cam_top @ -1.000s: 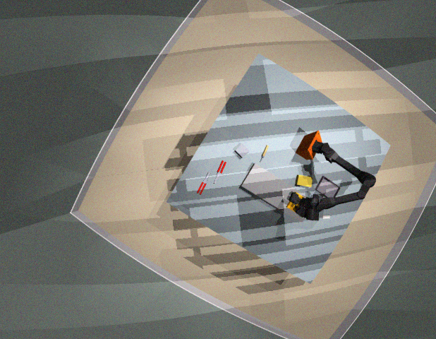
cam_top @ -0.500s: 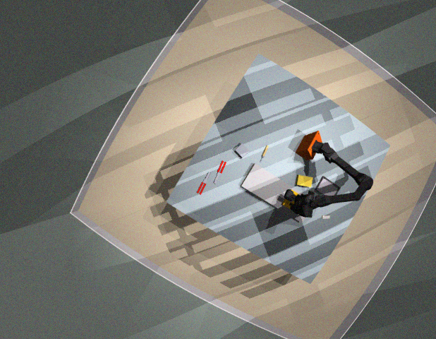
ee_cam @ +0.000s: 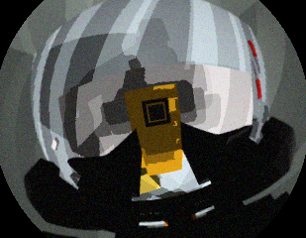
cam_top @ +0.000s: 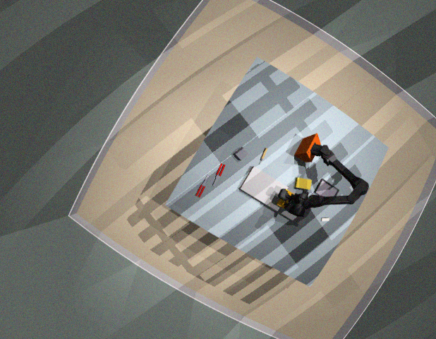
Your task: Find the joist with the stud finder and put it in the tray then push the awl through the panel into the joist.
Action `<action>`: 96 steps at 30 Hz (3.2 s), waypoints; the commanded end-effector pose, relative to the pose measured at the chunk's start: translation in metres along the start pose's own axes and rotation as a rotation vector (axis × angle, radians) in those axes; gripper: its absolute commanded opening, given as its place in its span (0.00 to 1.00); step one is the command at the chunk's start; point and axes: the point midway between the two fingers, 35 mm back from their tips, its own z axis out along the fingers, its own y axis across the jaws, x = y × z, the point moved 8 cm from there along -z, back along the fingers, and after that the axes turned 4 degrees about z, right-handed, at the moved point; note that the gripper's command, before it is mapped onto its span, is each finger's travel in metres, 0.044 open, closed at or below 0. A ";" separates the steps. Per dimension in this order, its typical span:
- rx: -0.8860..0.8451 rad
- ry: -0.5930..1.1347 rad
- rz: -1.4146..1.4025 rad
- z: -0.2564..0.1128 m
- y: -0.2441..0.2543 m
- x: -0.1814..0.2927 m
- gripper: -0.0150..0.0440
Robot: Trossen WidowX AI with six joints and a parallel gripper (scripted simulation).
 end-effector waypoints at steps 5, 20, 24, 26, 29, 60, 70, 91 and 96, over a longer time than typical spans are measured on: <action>0.002 0.000 0.003 0.000 -0.026 -0.002 0.25; 0.004 -0.001 0.002 0.000 -0.065 -0.004 0.25; 0.004 -0.001 0.002 0.000 -0.076 -0.005 0.25; 0.005 -0.001 0.002 0.000 -0.081 -0.005 0.25; 0.005 -0.001 0.002 -0.001 -0.089 -0.006 0.25; 0.010 -0.003 -0.001 -0.002 -0.170 -0.011 0.25; 0.011 -0.004 -0.002 -0.003 -0.197 -0.013 0.25; 0.015 -0.005 -0.004 -0.005 -0.243 -0.017 0.25; 0.010 -0.006 -0.003 -0.005 -0.238 -0.017 0.25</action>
